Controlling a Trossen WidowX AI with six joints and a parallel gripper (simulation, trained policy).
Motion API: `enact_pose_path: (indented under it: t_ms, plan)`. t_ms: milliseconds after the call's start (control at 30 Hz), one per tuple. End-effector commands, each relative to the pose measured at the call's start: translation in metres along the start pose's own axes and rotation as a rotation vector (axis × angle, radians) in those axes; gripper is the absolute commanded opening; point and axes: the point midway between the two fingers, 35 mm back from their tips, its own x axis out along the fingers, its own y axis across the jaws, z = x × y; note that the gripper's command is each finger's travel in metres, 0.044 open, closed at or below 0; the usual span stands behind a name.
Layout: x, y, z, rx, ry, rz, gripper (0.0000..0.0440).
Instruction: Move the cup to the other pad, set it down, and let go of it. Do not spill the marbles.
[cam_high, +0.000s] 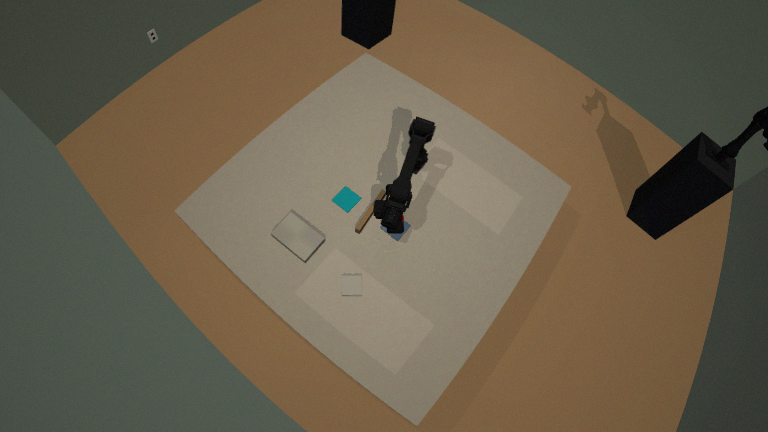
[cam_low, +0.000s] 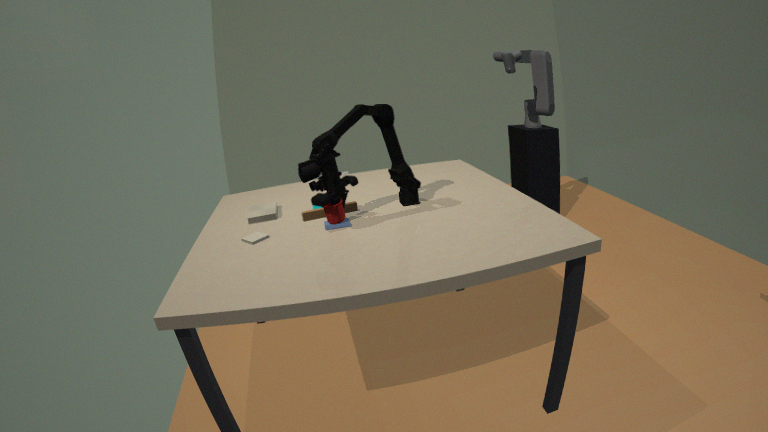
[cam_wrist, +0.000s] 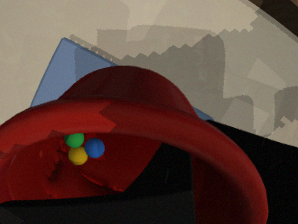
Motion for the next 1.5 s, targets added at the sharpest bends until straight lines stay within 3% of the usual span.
enact_pose_path:
  t_ms: [0, 767, 1467]
  plan:
    - [-0.009, -0.002, 0.003, 0.016, -0.010, 0.018, 0.0000]
    - [-0.081, -0.019, 0.038, 0.214, -0.042, 0.169, 0.0000]
    - [-0.093, -0.042, 0.113, 0.384, -0.132, 0.265, 0.0000]
